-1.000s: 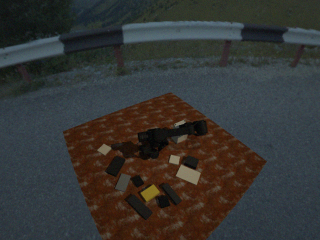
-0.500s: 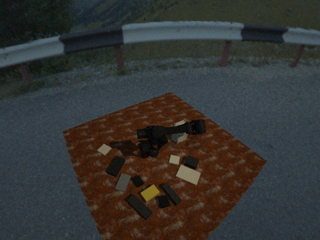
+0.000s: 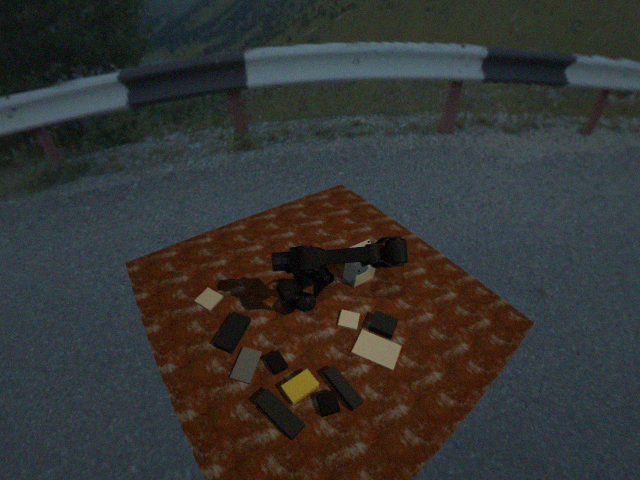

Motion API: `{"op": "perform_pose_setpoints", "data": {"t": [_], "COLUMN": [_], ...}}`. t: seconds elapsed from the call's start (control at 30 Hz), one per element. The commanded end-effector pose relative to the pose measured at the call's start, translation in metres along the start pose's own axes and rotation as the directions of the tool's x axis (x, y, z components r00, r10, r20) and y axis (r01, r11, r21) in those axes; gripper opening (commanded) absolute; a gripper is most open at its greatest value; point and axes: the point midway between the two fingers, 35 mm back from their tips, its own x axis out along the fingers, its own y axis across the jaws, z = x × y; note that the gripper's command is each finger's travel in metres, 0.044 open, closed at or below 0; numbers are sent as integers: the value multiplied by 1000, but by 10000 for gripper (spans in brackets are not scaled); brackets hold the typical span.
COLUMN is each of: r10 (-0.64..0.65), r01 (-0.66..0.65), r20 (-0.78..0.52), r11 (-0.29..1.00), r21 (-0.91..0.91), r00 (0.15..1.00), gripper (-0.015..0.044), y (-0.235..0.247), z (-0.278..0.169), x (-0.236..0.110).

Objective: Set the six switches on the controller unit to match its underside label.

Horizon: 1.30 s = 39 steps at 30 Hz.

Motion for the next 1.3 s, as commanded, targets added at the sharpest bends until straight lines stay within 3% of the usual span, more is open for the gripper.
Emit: {"op": "perform_pose_setpoints", "data": {"t": [0.0,1.27], "r10": [-2,-2], "r01": [2,2], "r20": [-1,-82], "r11": [1000,1000], "r21": [3,3], "r00": [1000,997], "gripper": [335,338], "y": [1,0], "z": [8,38], "x": [-1,-15]}}
